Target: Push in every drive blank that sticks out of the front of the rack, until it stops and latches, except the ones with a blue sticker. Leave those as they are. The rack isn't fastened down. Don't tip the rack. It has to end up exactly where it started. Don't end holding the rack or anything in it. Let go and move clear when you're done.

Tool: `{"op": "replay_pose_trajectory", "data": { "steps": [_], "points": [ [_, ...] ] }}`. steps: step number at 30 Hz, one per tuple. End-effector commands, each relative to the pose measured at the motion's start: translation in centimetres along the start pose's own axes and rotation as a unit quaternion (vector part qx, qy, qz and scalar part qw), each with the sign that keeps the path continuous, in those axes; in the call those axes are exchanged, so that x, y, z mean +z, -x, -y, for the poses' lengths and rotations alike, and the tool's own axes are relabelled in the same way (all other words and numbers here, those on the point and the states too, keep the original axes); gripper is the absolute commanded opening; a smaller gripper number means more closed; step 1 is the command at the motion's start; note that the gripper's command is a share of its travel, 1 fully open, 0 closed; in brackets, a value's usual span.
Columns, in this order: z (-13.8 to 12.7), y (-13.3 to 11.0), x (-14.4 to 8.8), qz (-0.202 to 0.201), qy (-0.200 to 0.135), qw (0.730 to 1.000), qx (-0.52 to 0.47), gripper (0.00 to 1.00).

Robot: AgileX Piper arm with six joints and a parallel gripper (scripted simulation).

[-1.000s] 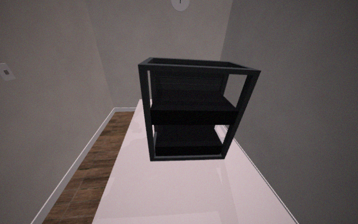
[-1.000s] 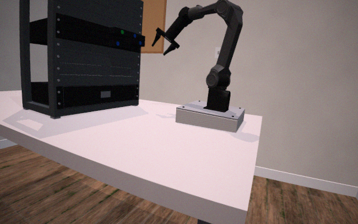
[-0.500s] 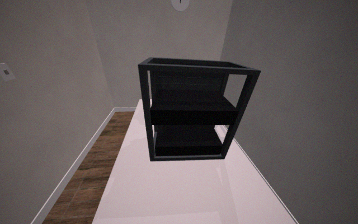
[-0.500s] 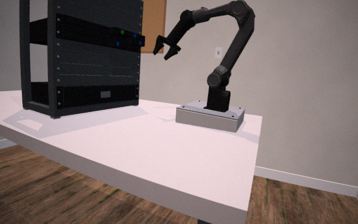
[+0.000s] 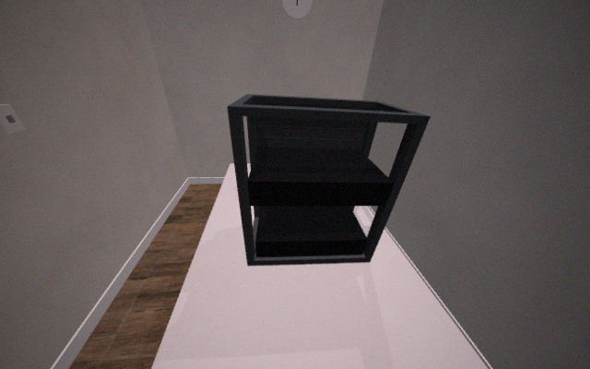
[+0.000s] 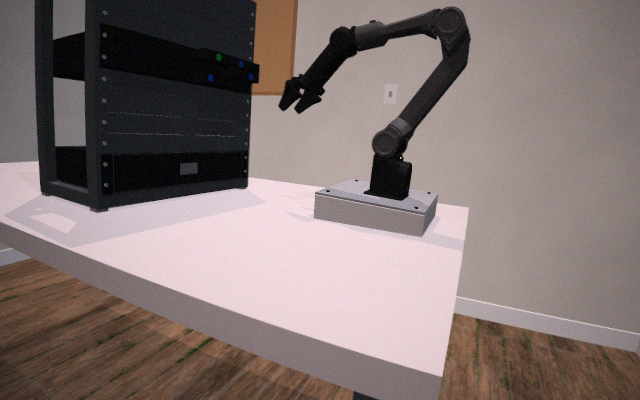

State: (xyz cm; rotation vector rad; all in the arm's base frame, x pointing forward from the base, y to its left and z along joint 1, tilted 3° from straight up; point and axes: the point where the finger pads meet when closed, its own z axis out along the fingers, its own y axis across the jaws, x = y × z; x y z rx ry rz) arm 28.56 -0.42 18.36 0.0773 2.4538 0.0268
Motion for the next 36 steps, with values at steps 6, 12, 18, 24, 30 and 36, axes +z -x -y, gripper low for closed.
{"op": "replay_pose_trajectory", "data": {
  "steps": [6, 12, 18, 24, 30, 36],
  "points": [
    [-0.4, -0.6, -0.1, 0.005, 0.000, 1.000, -0.030, 1.00],
    [-0.4, -0.7, -0.1, 0.006, 0.000, 0.999, -0.031, 1.00],
    [-0.5, -0.6, -0.1, 0.007, 0.002, 1.000, -0.031, 1.00],
    [-1.1, -0.3, -0.1, 0.017, 0.012, 0.999, -0.026, 1.00],
    [-1.9, 0.1, -0.2, 0.031, 0.026, 0.999, -0.020, 1.00],
    [-3.9, 1.1, -0.6, 0.064, 0.059, 0.996, -0.002, 1.00]
  ]
}}
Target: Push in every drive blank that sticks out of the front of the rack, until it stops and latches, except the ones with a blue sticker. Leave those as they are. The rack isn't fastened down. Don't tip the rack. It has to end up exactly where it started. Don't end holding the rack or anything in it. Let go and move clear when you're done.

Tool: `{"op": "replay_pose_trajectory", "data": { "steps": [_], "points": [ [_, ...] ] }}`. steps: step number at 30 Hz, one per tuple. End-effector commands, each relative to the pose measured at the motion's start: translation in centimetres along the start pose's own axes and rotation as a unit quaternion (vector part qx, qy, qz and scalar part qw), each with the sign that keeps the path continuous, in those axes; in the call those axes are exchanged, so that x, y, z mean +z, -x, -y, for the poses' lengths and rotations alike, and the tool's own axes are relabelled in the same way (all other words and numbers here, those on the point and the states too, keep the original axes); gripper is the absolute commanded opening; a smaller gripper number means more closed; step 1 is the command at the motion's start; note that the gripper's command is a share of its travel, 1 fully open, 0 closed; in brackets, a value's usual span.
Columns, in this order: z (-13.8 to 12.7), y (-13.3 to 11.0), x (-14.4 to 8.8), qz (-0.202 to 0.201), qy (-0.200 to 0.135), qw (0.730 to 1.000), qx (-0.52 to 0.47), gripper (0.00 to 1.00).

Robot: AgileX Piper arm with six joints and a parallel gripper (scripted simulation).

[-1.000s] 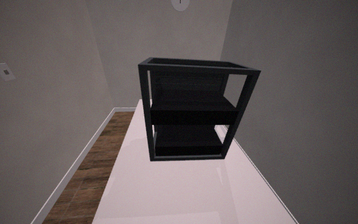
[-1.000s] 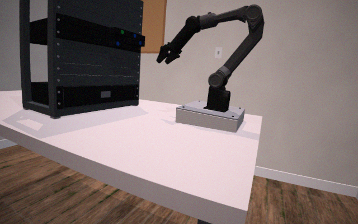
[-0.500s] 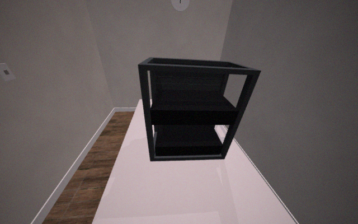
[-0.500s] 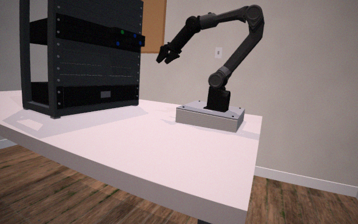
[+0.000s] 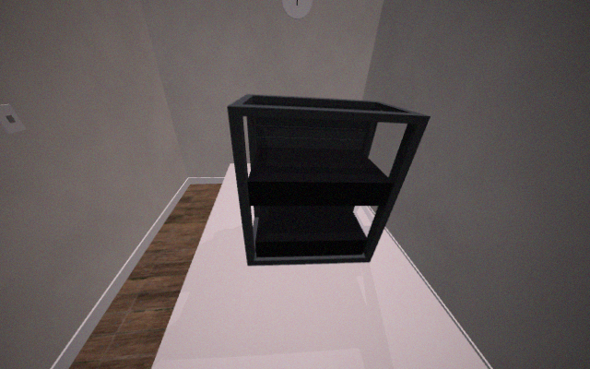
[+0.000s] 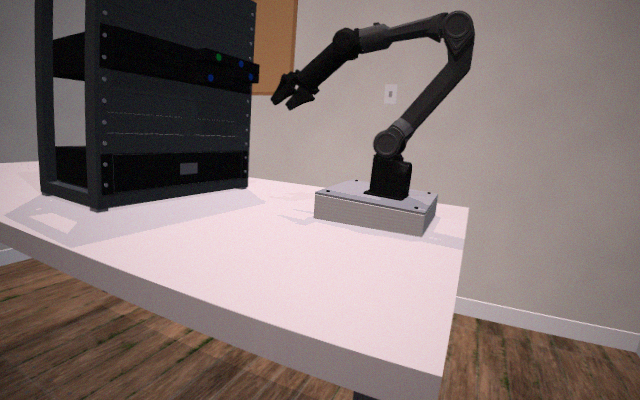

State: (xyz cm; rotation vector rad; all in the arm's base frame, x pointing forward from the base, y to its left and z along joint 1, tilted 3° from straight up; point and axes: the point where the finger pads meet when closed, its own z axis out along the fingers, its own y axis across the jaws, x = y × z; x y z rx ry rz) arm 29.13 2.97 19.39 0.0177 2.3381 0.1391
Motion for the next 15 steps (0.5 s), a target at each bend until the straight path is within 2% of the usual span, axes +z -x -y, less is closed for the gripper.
{"op": "replay_pose_trajectory", "data": {
  "steps": [1, 8, 10, 15],
  "points": [
    [-0.9, 0.4, -0.1, 0.016, 0.015, 1.000, 0.008, 1.00],
    [-4.2, 2.3, -0.8, 0.073, 0.072, 0.994, 0.048, 1.00],
    [-4.2, 2.3, -0.8, 0.073, 0.072, 0.994, 0.048, 1.00],
    [-6.7, 3.7, -1.8, 0.119, 0.121, 0.981, 0.091, 1.00]
  ]
}}
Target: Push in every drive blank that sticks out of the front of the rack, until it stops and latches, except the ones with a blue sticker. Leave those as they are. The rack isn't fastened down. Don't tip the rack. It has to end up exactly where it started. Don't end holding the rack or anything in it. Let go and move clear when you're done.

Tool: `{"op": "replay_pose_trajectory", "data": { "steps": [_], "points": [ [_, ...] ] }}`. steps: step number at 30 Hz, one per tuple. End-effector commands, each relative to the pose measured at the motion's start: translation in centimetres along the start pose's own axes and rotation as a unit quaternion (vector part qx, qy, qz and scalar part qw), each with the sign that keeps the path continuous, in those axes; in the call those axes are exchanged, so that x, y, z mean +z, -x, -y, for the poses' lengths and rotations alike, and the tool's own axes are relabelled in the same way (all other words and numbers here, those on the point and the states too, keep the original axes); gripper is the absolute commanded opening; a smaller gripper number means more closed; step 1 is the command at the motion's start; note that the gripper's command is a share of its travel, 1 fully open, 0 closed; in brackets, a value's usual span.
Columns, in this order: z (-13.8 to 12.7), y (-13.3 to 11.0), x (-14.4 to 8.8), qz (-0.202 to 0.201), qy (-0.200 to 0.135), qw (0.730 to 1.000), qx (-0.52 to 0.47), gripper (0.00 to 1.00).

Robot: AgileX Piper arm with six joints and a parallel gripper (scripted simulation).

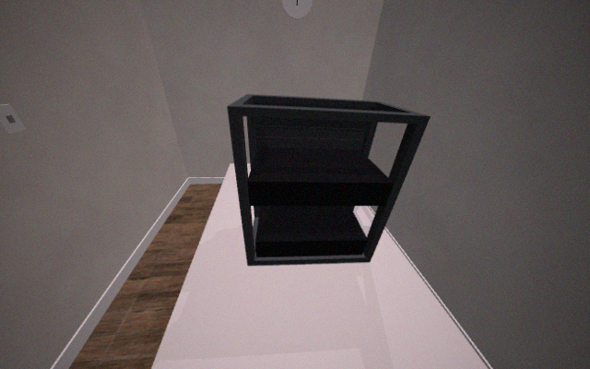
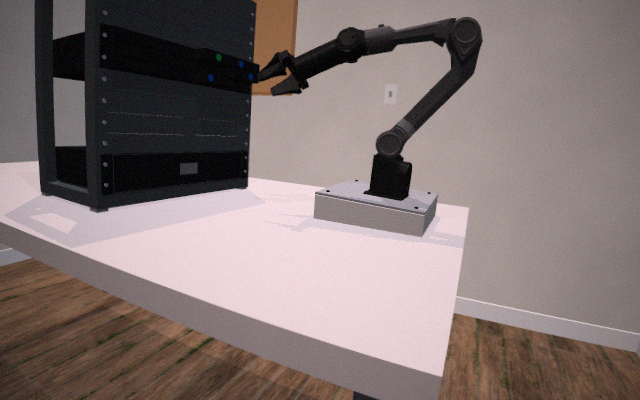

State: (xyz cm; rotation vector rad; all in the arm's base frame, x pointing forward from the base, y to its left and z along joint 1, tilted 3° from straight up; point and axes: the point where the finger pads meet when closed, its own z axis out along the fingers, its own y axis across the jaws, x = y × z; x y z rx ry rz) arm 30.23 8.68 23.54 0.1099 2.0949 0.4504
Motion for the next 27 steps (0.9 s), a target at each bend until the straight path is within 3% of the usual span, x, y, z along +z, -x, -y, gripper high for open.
{"op": "replay_pose_trajectory", "data": {
  "steps": [1, 10, 16, 27],
  "points": [
    [-1.3, 0.5, -0.2, 0.022, 0.023, 0.999, 0.020, 1.00],
    [-5.3, 2.9, -1.9, 0.108, 0.107, 0.979, 0.133, 1.00],
    [-6.2, 3.9, -3.0, 0.141, 0.136, 0.962, 0.192, 1.00],
    [-5.6, 5.3, -5.7, 0.207, 0.171, 0.895, 0.355, 1.00]
  ]
}}
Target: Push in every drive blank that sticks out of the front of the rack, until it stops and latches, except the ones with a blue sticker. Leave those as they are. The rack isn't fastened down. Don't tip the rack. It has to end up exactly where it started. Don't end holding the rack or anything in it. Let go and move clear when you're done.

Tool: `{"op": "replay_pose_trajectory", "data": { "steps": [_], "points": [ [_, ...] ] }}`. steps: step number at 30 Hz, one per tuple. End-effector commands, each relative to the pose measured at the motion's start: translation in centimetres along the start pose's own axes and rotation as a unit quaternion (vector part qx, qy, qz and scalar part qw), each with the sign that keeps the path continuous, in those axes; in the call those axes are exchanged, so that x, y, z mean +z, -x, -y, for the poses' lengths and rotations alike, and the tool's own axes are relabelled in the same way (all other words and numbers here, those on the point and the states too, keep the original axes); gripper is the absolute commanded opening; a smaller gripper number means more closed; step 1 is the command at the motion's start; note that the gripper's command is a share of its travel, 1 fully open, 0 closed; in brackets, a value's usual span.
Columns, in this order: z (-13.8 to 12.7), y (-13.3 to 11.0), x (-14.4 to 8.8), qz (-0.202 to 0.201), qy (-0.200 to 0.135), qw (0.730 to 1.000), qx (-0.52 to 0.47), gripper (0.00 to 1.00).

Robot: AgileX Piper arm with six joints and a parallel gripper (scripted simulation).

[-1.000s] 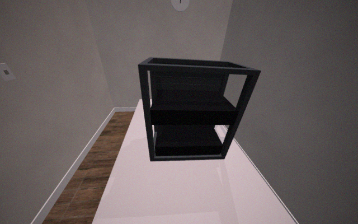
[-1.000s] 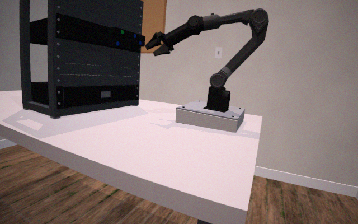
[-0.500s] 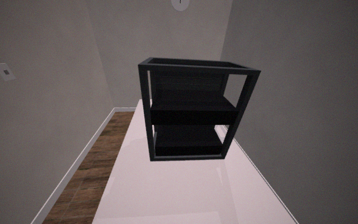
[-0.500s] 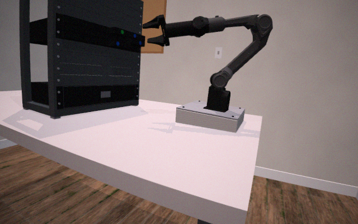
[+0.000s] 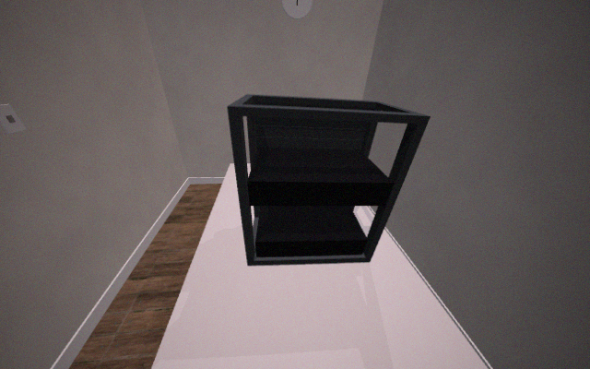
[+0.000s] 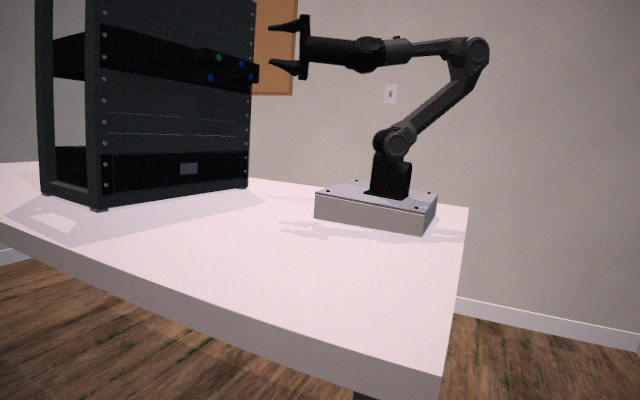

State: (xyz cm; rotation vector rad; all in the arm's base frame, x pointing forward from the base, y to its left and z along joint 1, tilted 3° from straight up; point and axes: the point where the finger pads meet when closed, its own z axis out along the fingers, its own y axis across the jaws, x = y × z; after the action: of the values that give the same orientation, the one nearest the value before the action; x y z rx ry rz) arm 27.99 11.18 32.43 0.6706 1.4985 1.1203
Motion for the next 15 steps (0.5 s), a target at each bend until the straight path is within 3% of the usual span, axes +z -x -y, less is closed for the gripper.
{"op": "replay_pose_trajectory", "data": {
  "steps": [1, 15],
  "points": [
    [-0.1, 0.2, -0.3, 0.016, -0.005, 1.000, 0.014, 1.00],
    [2.5, 2.6, -2.7, 0.099, -0.031, 0.982, 0.155, 1.00]
  ]
}}
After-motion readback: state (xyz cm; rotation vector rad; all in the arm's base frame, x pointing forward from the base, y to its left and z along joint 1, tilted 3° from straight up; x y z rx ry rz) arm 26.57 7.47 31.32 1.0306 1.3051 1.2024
